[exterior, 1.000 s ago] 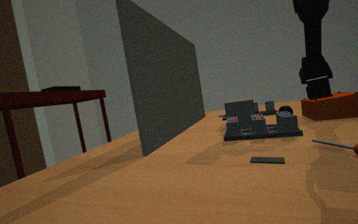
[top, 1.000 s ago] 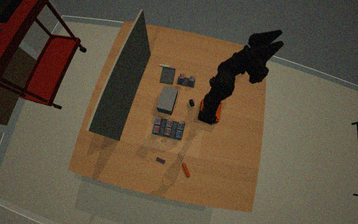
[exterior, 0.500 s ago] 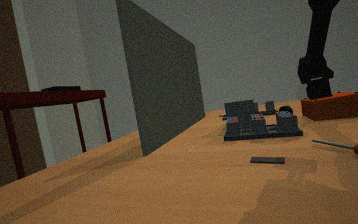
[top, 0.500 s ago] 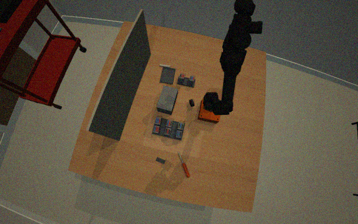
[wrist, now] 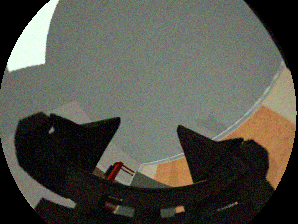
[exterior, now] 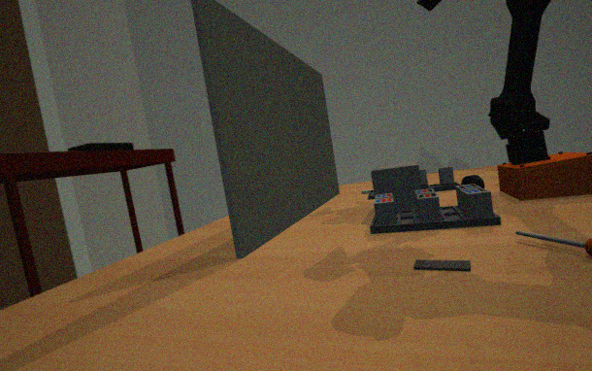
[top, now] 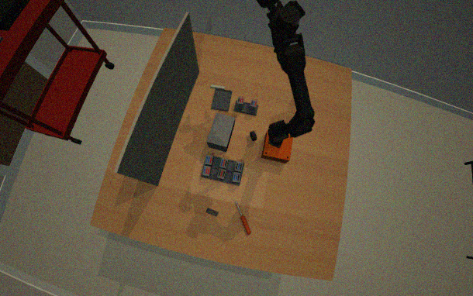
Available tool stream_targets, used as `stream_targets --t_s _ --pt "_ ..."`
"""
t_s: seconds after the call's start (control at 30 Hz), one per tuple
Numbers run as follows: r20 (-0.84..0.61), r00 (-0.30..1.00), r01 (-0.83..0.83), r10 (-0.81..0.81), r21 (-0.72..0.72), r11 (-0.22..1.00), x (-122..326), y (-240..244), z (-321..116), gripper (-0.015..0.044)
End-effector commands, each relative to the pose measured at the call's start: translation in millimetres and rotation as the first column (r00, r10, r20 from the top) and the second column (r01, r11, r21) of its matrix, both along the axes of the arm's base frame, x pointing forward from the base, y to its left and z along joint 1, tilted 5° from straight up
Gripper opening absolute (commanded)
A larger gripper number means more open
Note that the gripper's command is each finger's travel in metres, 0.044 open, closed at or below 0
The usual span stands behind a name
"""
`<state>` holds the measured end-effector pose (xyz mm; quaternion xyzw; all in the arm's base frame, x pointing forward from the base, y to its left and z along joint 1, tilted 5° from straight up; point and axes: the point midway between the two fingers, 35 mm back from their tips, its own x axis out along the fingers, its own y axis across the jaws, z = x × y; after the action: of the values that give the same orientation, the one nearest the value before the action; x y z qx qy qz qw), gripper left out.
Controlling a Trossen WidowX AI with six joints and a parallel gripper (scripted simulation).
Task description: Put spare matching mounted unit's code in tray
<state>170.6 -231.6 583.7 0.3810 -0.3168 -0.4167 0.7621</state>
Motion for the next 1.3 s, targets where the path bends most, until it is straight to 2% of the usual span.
stream_targets --t_s 0.0,0.2,0.37,0.53,0.7,0.87,1.07,1.17,1.27 --pt "-0.165 0.979 -0.111 0.121 0.066 0.992 48 2 -35 0.0440" --pt "-0.387 0.866 -0.267 0.315 0.174 0.948 117 26 -94 0.0440" --pt "-0.523 0.734 -0.359 0.434 0.245 0.901 153 52 -132 0.0440" --pt "-0.683 0.454 -0.476 0.572 0.357 0.804 192 101 -190 0.0440" --pt "-0.770 0.096 -0.555 0.630 0.484 0.676 212 160 -249 0.0440" --pt "-0.763 -0.286 -0.579 0.579 0.620 0.530 212 223 -304 0.0440" --pt "-0.628 -0.681 -0.517 0.376 0.776 0.360 186 296 -361 0.0440" --pt "-0.550 -0.790 -0.470 0.272 0.827 0.308 171 320 -378 0.0440" --pt "-0.544 -0.796 -0.467 0.264 0.830 0.305 169 321 -379 0.0440"
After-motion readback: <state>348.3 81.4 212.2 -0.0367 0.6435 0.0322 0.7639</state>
